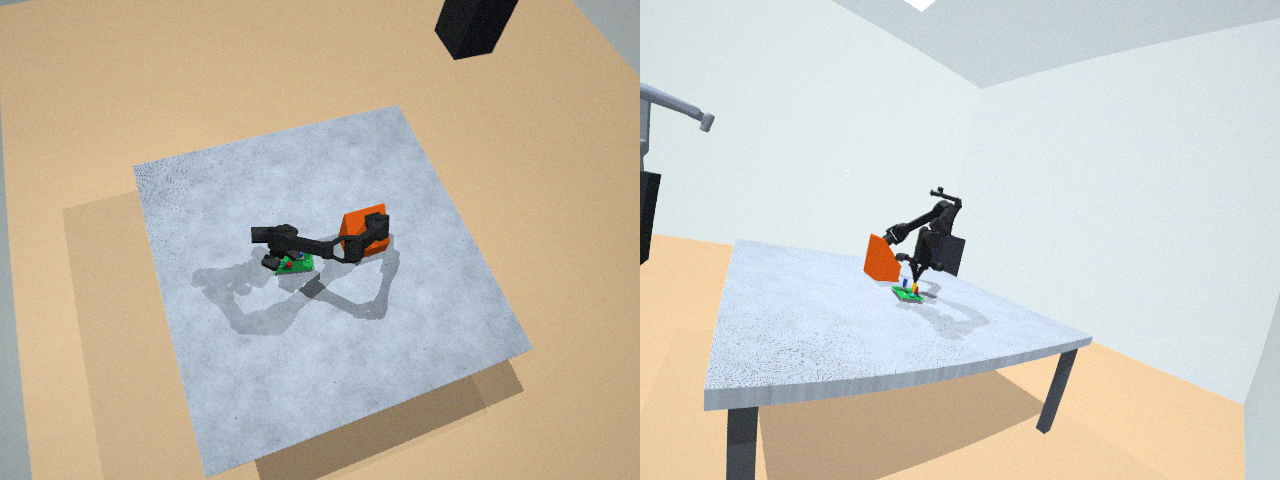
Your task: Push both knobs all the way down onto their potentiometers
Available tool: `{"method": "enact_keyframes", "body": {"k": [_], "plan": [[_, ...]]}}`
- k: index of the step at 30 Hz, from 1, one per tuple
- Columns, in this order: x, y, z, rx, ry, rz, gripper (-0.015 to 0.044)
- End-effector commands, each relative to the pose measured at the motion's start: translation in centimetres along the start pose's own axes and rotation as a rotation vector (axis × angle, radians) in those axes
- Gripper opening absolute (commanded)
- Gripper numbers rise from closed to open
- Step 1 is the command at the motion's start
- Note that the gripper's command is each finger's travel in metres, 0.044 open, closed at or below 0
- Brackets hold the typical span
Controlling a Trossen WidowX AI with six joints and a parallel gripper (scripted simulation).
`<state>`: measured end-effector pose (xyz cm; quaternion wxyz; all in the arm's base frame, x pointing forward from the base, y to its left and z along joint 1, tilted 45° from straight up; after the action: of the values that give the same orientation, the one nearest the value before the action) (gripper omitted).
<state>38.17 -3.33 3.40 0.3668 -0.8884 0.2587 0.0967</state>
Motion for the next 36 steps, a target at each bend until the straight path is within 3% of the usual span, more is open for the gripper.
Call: {"method": "enact_keyframes", "body": {"k": [1,36], "plan": [[0.0,-0.17,0.52,-0.001,-0.005,-0.004,0.0],[-0.01,-0.17,1.3,-0.001,-0.005,-0.004,0.0]]}}
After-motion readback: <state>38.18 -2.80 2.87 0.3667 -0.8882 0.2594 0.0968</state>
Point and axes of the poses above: the point midway between the two fingers, 35 mm back from their tips, its own z axis out along the fingers, its own y axis across the jaws, x = y × z, the point moved 9 cm from there along -z, back along the fingers, and after that the axes turned 13 degrees about -z, right-handed, at the moved point
